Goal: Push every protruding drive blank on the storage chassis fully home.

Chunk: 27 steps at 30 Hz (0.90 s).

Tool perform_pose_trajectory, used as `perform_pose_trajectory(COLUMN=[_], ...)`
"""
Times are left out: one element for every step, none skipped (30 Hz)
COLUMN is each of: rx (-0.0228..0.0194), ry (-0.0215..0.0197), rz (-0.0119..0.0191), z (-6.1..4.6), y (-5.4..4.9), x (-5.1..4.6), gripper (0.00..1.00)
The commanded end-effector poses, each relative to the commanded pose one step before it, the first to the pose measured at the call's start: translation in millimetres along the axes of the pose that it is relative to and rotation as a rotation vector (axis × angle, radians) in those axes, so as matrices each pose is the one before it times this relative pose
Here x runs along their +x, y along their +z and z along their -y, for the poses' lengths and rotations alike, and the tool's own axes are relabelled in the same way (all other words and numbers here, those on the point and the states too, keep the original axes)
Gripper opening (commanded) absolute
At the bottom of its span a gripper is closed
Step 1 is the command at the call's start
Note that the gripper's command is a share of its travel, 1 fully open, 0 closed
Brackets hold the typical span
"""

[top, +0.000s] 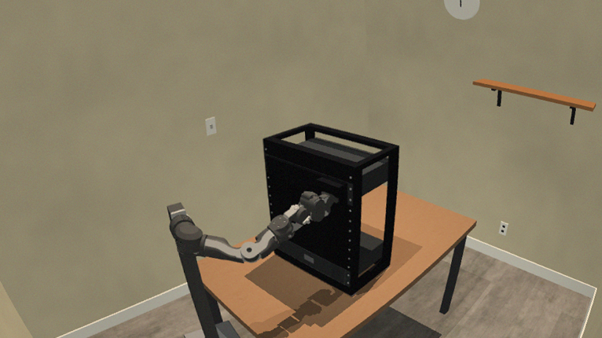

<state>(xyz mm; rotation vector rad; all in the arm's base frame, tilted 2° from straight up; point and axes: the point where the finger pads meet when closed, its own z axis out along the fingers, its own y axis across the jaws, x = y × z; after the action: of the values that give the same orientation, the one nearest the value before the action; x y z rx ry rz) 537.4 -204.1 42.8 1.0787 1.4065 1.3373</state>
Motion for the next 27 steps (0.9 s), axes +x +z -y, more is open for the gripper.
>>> perform_pose_trajectory(rx=[-0.01477,0.0,0.0,0.00009,0.00033,-0.00002,-0.00003,-0.00002,-0.00002,-0.00001,-0.00019,-0.00021,0.0,0.0,0.0,-0.00004,0.0,0.0,0.0,0.0,0.00007,0.00035,0.0,-0.00002,-0.00002,-0.00001,-0.00001], ry=[-0.00206,0.0,0.0,0.00009,0.00031,0.0,0.0,-0.00001,-0.00001,-0.00001,-0.00017,-0.00018,0.0,0.0,0.0,-0.00003,0.0,0.0,0.0,0.0,0.00006,0.00031,0.00001,0.0,0.0,-0.00001,-0.00001], rz=[-0.00168,0.0,0.0,0.00022,0.00078,0.00001,0.00002,0.00002,0.00001,0.00001,-0.00042,-0.00046,0.0,0.0,0.0,-0.00008,0.0,0.0,0.0,0.0,0.00016,0.00079,0.00004,0.00001,0.00001,0.00001,0.00001], z=[-5.15,0.0,0.0,0.04,0.14,0.0,0.01,0.01,0.01,0.01,-0.07,-0.08,0.0,0.0,0.0,-0.01,0.0,0.0,0.0,0.0,0.03,0.14,0.0,0.0,-0.01,0.0,0.0], y=[-0.43,0.0,0.0,0.03,0.19,0.4,0.56,0.62,0.55,0.39,0.19,0.04,0.0,0.0,0.0,0.0,0.0,0.0,0.0,0.0,0.02,0.13,0.27,0.38,0.42,0.38,0.27], x=[0.068,0.0,0.0,-0.085,-0.302,0.005,0.008,0.012,0.014,0.012,0.173,0.182,0.0,0.0,0.0,0.032,0.0,0.0,0.0,0.0,-0.061,-0.306,-0.006,0.007,0.01,0.01,0.008], gripper=[0.0,0.0,0.0,0.0,0.0,0.0,0.0,0.0,0.0,0.0,0.0,0.0,0.0,0.0,0.0,0.0,0.0,0.0,0.0,0.0,0.0,0.0,0.0,0.0,0.0,0.0,0.0])
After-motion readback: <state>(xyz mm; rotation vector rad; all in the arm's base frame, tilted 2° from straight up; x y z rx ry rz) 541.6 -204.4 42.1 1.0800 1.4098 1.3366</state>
